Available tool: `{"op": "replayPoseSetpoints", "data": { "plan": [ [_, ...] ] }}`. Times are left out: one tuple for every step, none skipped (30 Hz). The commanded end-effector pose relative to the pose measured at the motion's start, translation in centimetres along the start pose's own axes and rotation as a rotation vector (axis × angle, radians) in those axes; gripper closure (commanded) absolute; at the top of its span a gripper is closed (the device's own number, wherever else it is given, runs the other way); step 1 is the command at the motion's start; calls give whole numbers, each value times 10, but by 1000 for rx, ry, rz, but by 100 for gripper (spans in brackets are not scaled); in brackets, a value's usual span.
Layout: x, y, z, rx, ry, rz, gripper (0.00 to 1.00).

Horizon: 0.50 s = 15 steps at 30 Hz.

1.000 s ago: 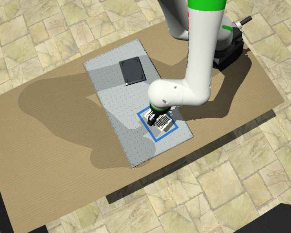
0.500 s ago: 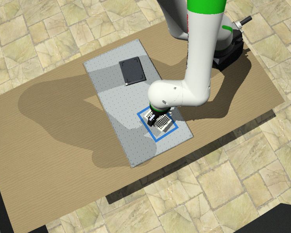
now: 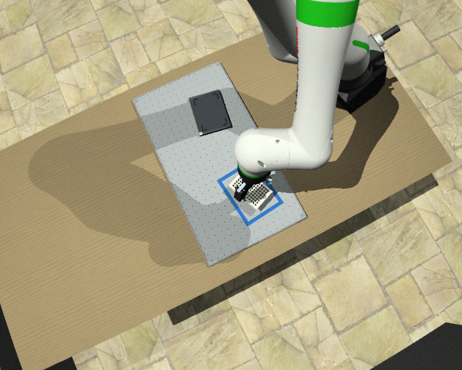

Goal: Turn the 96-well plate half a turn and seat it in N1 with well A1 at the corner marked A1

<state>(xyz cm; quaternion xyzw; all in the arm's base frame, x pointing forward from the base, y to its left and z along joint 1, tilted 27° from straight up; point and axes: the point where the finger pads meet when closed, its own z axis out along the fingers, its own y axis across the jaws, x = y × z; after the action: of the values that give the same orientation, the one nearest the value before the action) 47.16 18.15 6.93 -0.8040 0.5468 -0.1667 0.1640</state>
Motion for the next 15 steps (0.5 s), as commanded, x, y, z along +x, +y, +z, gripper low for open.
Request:
{"op": "replayPoseSetpoints", "data": {
  "plan": [
    [0, 0, 1, 0, 0, 0, 100],
    [0, 0, 2, 0, 0, 0, 100],
    [0, 0, 3, 0, 0, 0, 100],
    [0, 0, 3, 0, 0, 0, 100],
    [0, 0, 3, 0, 0, 0, 100],
    [0, 0, 3, 0, 0, 0, 100],
    [0, 0, 4, 0, 0, 0, 100],
    [0, 0, 5, 0, 0, 0, 100],
    [0, 0, 5, 0, 0, 0, 100],
    [0, 0, 6, 0, 0, 0, 100],
    [0, 0, 7, 0, 0, 0, 100],
    [0, 0, 7, 0, 0, 0, 100],
    [0, 0, 8, 0, 0, 0, 100],
    [0, 0, 9, 0, 0, 0, 100],
    [0, 0, 9, 0, 0, 0, 100]
  ]
}}
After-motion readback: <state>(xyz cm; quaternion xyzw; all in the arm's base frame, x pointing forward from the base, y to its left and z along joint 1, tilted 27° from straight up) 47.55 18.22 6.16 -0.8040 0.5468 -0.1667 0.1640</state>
